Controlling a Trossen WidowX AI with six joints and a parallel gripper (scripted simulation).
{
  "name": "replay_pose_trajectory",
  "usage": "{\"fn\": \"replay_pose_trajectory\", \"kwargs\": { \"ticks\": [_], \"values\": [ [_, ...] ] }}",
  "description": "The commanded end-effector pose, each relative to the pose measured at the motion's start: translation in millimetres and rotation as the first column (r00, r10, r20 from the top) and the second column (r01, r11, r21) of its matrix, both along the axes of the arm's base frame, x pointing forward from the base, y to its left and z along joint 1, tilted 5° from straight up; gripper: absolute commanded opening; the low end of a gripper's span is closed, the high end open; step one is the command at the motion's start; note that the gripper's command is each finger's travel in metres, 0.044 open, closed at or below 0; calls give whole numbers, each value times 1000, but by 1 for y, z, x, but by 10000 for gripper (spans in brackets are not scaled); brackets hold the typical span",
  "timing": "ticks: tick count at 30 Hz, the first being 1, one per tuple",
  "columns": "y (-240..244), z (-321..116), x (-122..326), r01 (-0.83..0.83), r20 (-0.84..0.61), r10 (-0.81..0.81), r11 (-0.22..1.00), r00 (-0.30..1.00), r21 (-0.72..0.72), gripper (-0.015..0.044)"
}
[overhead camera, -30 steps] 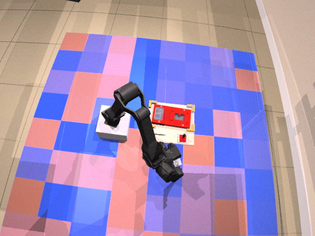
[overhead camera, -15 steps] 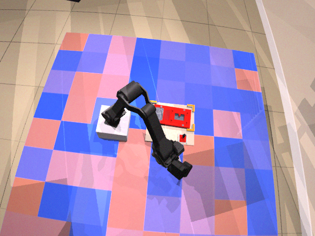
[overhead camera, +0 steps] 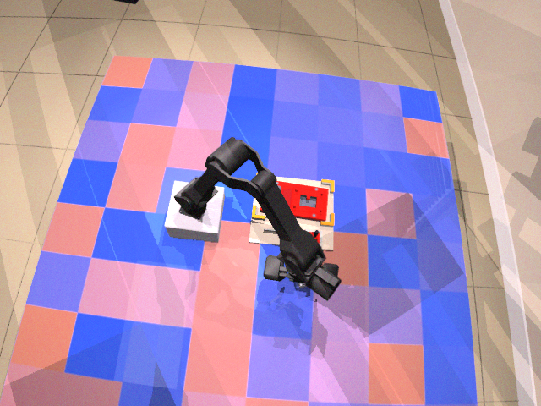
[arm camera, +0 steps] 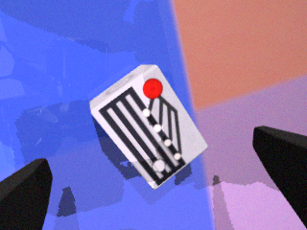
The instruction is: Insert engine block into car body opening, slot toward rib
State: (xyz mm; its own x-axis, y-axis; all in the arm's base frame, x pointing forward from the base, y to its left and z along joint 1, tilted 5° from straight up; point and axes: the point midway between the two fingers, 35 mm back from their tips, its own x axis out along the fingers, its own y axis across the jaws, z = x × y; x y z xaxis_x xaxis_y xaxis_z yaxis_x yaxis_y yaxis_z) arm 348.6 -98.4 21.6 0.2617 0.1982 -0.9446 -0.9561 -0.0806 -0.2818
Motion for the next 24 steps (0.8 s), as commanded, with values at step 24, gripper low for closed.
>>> {"fn": "replay_pose_trajectory", "kwargs": {
  "ticks": [24],
  "values": [
    [11, 23, 8, -439, -162, 412, 876, 897, -199, 440]
  ]
}}
